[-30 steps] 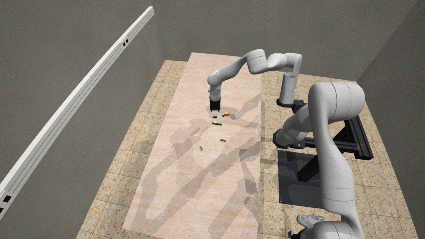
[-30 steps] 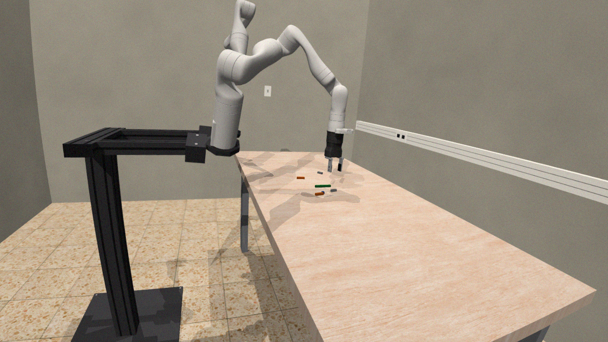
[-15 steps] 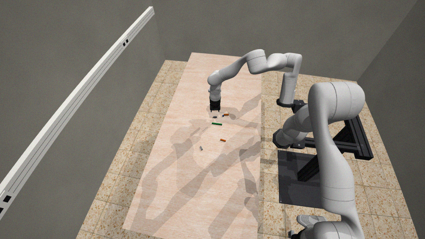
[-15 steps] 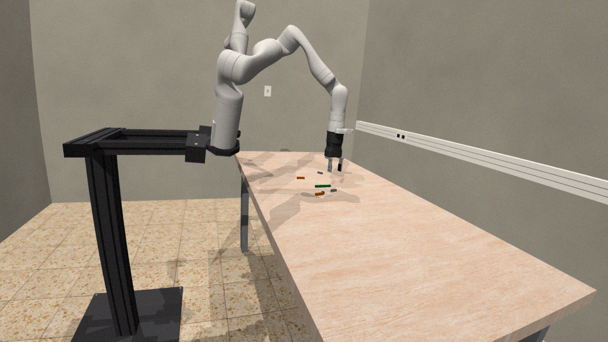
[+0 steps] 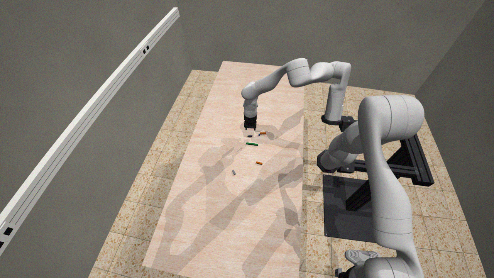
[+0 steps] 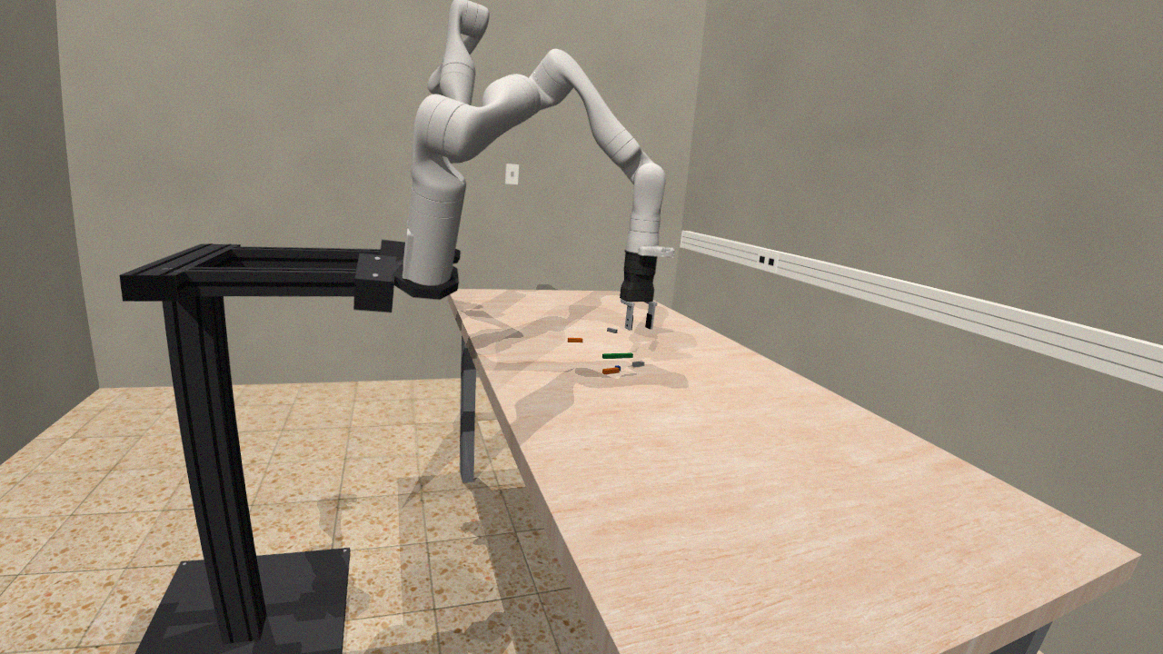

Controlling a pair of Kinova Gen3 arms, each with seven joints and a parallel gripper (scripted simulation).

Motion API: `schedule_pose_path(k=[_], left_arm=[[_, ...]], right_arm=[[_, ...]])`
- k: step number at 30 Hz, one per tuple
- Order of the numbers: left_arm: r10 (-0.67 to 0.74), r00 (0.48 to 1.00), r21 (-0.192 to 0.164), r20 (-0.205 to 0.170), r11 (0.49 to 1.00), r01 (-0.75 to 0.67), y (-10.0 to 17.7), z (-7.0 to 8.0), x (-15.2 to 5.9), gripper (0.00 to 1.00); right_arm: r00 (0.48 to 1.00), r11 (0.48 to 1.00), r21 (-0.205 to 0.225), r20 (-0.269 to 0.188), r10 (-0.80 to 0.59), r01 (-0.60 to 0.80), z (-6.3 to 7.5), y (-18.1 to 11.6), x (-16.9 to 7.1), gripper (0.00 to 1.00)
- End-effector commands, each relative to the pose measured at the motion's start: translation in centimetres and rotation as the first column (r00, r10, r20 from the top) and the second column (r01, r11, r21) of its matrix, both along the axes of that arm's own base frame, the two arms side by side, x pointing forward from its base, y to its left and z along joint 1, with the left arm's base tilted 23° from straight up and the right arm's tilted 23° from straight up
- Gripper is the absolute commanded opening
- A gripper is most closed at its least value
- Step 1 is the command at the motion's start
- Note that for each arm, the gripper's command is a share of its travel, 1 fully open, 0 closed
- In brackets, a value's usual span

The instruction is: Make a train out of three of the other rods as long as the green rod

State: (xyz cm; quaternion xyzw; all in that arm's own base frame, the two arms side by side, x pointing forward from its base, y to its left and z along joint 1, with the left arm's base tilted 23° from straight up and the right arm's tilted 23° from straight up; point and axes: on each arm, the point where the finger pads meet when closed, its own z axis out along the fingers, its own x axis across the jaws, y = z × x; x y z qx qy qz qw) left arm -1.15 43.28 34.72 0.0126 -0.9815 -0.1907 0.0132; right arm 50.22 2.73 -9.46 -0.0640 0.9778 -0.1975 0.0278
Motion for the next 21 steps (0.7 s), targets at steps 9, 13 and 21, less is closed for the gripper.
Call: schedule_pose_path(k=[9,13,21], left_arm=[[0.000,1.000,0.002,0.000,1.000,0.000,0.0,0.1,0.0,1.00],[0.000,1.000,0.002,0.000,1.000,0.000,0.0,0.1,0.0,1.00],[0.000,1.000,0.002,0.000,1.000,0.000,0.0,0.1,0.0,1.00]], right_arm=[[0.989,0.990,0.015,0.052,-0.139,0.139,0.0,-0.4,-0.7,1.00],[0.972,0.976,0.026,0.081,-0.219,0.218,-0.1,-0.7,-1.1,1.00],[0.923,0.933,0.052,0.132,-0.361,0.357,-0.2,-1.1,-1.9,1.00]])
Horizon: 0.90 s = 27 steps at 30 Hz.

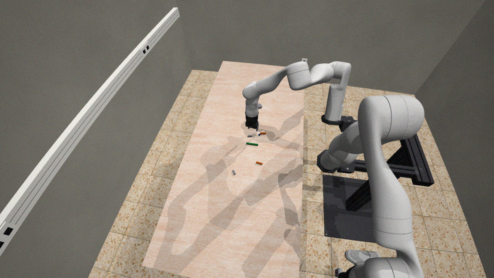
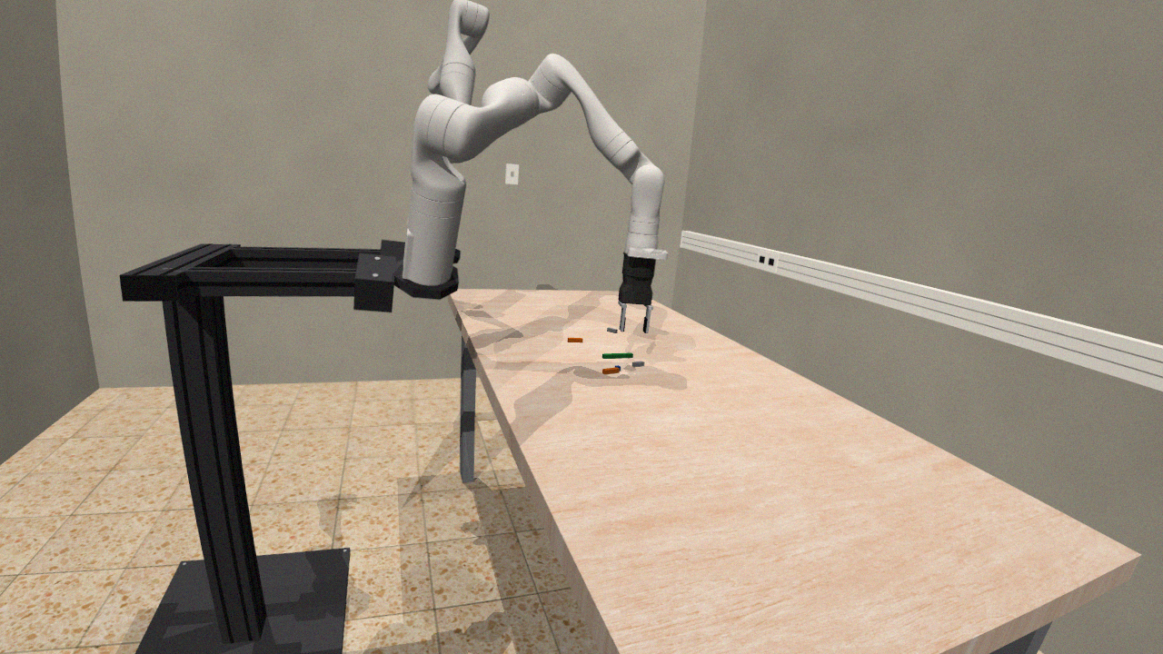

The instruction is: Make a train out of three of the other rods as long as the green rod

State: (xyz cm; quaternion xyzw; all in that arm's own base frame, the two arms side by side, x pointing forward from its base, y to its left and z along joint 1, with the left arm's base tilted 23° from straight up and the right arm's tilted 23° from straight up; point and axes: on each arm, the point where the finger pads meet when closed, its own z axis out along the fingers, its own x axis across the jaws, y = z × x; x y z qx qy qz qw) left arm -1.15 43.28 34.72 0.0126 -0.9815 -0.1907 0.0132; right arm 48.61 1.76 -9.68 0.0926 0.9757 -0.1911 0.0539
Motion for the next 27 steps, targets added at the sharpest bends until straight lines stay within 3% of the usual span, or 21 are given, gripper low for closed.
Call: schedule_pose_path(k=[1,6,11,13,21,27], left_arm=[[0.000,1.000,0.002,0.000,1.000,0.000,0.0,0.1,0.0,1.00],[0.000,1.000,0.002,0.000,1.000,0.000,0.0,0.1,0.0,1.00],[0.000,1.000,0.002,0.000,1.000,0.000,0.0,0.1,0.0,1.00],[0.000,1.000,0.002,0.000,1.000,0.000,0.0,0.1,0.0,1.00],[0.000,1.000,0.002,0.000,1.000,0.000,0.0,0.1,0.0,1.00],[0.000,1.000,0.002,0.000,1.000,0.000,0.0,0.1,0.0,1.00]], right_arm=[[0.994,0.995,0.007,0.037,-0.099,0.099,0.0,-0.2,-0.5,1.00],[0.965,0.969,0.027,0.092,-0.246,0.244,-0.1,-0.5,-1.2,1.00],[0.903,0.916,0.057,0.150,-0.402,0.398,-0.3,-0.8,-2.0,1.00],[0.903,0.916,0.057,0.150,-0.402,0.398,-0.3,-0.8,-2.0,1.00],[0.738,0.772,0.128,0.232,-0.633,0.622,-0.6,-1.2,-3.1,1.00],[0.584,0.639,0.189,0.276,-0.763,0.745,-0.8,-1.3,-3.8,1.00]])
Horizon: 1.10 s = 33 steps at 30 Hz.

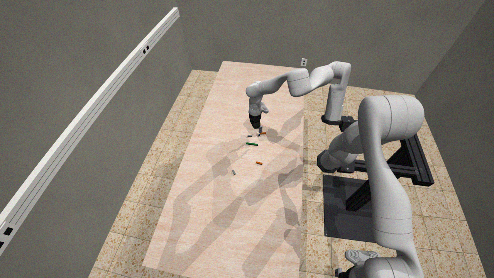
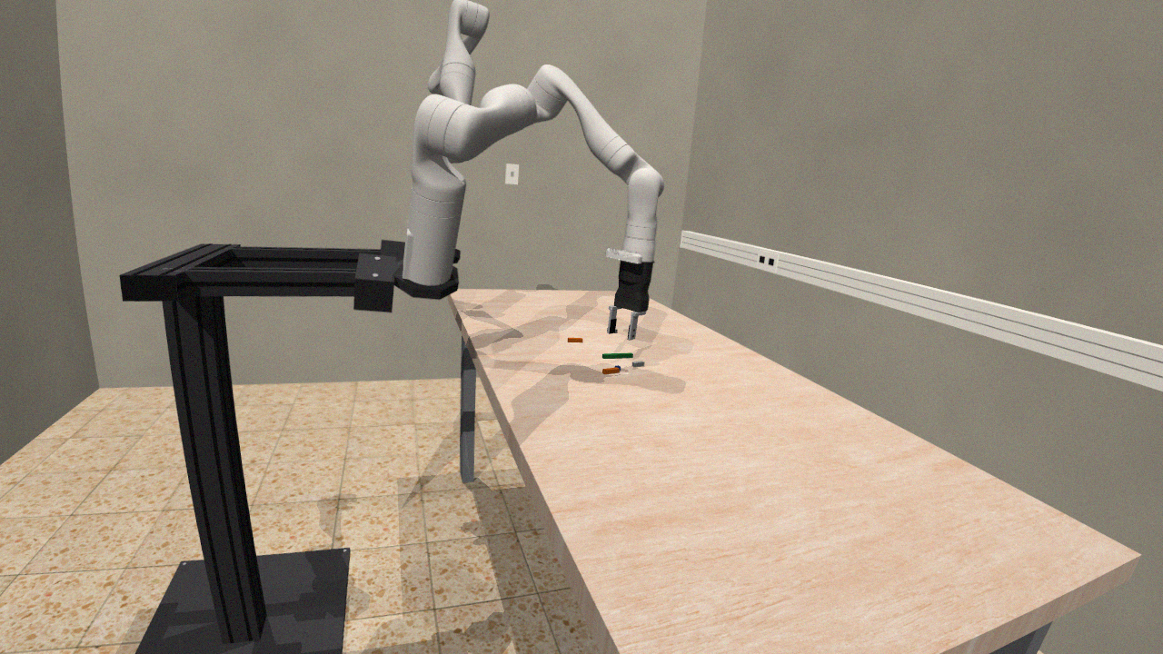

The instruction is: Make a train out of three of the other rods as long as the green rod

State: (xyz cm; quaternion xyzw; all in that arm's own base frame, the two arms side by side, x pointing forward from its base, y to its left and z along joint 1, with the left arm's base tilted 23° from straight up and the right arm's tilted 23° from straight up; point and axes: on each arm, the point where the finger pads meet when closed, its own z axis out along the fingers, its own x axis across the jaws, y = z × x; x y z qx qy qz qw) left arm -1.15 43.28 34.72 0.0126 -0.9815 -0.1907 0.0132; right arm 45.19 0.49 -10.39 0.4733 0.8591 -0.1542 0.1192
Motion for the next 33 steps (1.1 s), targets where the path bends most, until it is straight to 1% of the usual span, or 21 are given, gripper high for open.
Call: schedule_pose_path(k=[1,3,6,12,18,20,25,28,33], left_arm=[[0.000,1.000,0.002,0.000,1.000,0.000,0.0,0.1,0.0,1.00],[0.000,1.000,0.002,0.000,1.000,0.000,0.0,0.1,0.0,1.00],[0.000,1.000,0.002,0.000,1.000,0.000,0.0,0.1,0.0,1.00],[0.000,1.000,0.002,0.000,1.000,0.000,0.0,0.1,0.0,1.00],[0.000,1.000,0.002,0.000,1.000,0.000,0.0,0.1,0.0,1.00],[0.000,1.000,0.002,0.000,1.000,0.000,0.0,0.1,0.0,1.00],[0.000,1.000,0.002,0.000,1.000,0.000,0.0,0.1,0.0,1.00],[0.000,1.000,0.002,0.000,1.000,0.000,0.0,0.1,0.0,1.00],[0.000,1.000,0.002,0.000,1.000,0.000,0.0,0.1,0.0,1.00]], right_arm=[[0.986,0.988,0.005,0.056,-0.157,0.157,-0.1,0.0,-0.5,1.00],[0.986,0.988,0.005,0.056,-0.157,0.157,-0.1,0.0,-0.5,1.00],[0.957,0.962,0.022,0.103,-0.272,0.271,-0.2,-0.1,-0.8,1.00],[0.875,0.892,0.062,0.174,-0.452,0.449,-0.4,-0.1,-1.2,1.00],[0.757,0.791,0.114,0.234,-0.610,0.601,-0.6,-0.1,-1.5,1.00],[0.757,0.791,0.114,0.234,-0.610,0.601,-0.6,-0.1,-1.5,1.00],[0.612,0.666,0.175,0.281,-0.740,0.725,-0.7,-0.1,-1.6,1.00],[0.530,0.597,0.209,0.299,-0.793,0.775,-0.8,-0.1,-1.7,1.00],[0.378,0.467,0.270,0.322,-0.868,0.842,-0.8,-0.2,-1.7,1.00]])
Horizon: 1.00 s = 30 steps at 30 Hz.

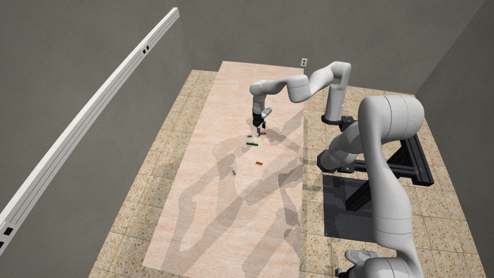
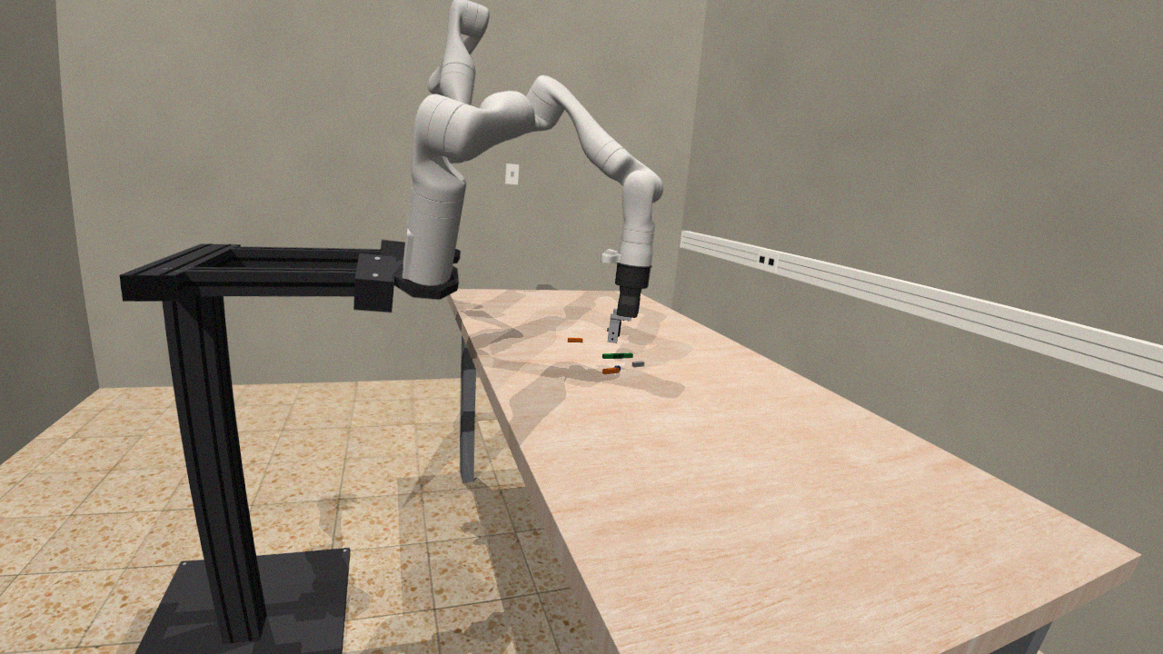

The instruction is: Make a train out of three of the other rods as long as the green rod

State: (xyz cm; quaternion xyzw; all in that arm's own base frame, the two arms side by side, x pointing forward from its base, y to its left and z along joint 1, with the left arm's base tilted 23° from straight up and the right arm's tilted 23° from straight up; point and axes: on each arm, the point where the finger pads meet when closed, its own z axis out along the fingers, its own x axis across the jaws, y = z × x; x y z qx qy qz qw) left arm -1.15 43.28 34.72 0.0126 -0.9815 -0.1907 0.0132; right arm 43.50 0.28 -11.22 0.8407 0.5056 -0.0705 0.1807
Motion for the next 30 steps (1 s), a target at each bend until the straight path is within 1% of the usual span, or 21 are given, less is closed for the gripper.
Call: schedule_pose_path(k=[1,2,4,7,12,18,19,21,30], left_arm=[[0.000,1.000,0.002,0.000,1.000,0.000,0.01,0.08,-0.01,1.00],[0.000,1.000,0.002,0.000,1.000,0.000,0.01,0.08,-0.01,1.00],[0.000,1.000,0.002,0.000,1.000,0.000,0.01,0.08,-0.01,1.00],[0.000,1.000,0.002,0.000,1.000,0.000,0.01,0.08,-0.01,1.00],[0.000,1.000,0.002,0.000,1.000,0.000,0.01,0.08,-0.01,1.00],[0.000,1.000,0.002,0.000,1.000,0.000,0.01,0.08,-0.01,1.00],[0.000,1.000,0.002,0.000,1.000,0.000,0.01,0.08,-0.01,1.00],[0.000,1.000,0.002,0.000,1.000,0.000,0.01,0.08,-0.01,1.00],[0.000,1.000,0.002,0.000,1.000,0.000,0.01,0.08,-0.01,1.00]], right_arm=[[0.986,0.988,0.006,0.060,-0.155,0.155,-0.02,0.04,0.06,1.00],[0.980,0.982,0.011,0.073,-0.186,0.186,-0.03,0.03,0.08,1.00],[0.980,0.982,0.011,0.073,-0.186,0.186,-0.03,0.03,0.08,1.00],[0.955,0.962,0.026,0.111,-0.274,0.273,-0.05,-0.01,0.15,1.00],[0.902,0.916,0.056,0.164,-0.400,0.397,-0.05,-0.09,0.29,1.00],[0.828,0.854,0.094,0.212,-0.519,0.512,-0.03,-0.20,0.49,1.00],[0.816,0.844,0.100,0.218,-0.536,0.528,-0.02,-0.21,0.52,1.00],[0.816,0.844,0.100,0.218,-0.536,0.528,-0.02,-0.21,0.52,1.00],[0.719,0.763,0.146,0.260,-0.644,0.630,0.04,-0.37,0.76,1.00]])
